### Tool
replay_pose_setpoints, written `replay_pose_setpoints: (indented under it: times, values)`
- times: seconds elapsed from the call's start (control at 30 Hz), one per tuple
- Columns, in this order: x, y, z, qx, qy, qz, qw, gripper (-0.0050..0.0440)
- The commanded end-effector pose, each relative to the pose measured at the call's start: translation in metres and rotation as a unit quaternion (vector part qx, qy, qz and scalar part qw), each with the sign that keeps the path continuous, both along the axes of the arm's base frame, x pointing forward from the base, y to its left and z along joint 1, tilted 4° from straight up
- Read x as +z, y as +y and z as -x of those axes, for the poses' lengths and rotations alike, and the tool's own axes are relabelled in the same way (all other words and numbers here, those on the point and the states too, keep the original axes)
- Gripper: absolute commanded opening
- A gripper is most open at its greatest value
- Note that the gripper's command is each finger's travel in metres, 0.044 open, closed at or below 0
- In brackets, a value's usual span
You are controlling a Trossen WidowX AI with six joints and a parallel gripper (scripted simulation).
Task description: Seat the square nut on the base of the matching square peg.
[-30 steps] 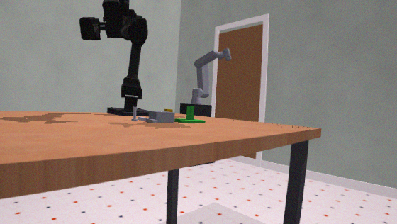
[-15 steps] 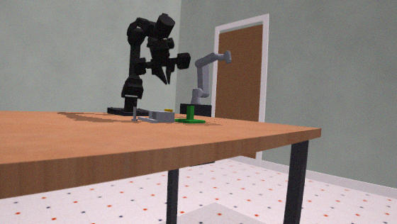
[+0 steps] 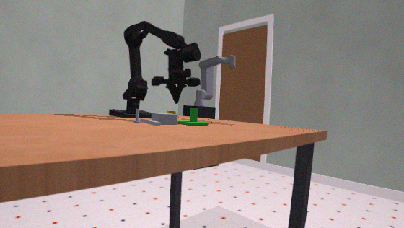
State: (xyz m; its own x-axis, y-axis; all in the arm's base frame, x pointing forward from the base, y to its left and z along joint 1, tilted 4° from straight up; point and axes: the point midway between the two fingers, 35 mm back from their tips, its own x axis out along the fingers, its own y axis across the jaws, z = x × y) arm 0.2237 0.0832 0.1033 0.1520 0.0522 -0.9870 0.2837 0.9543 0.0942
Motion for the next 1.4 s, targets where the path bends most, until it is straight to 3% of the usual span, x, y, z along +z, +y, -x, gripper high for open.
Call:
replay_pose_setpoints:
  times: [0.0,0.43,0.6,1.37]
  values:
    - [0.000,0.014,0.033,0.010,0.035,0.015,0.999,-0.0001]
    - [-0.005,0.015,0.033,0.010,0.036,0.016,0.999,-0.0012]
    - [-0.013,0.017,0.032,0.010,0.036,0.016,0.999,-0.0050]
    - [-0.032,0.023,0.029,0.010,0.036,0.016,0.999,-0.0050]
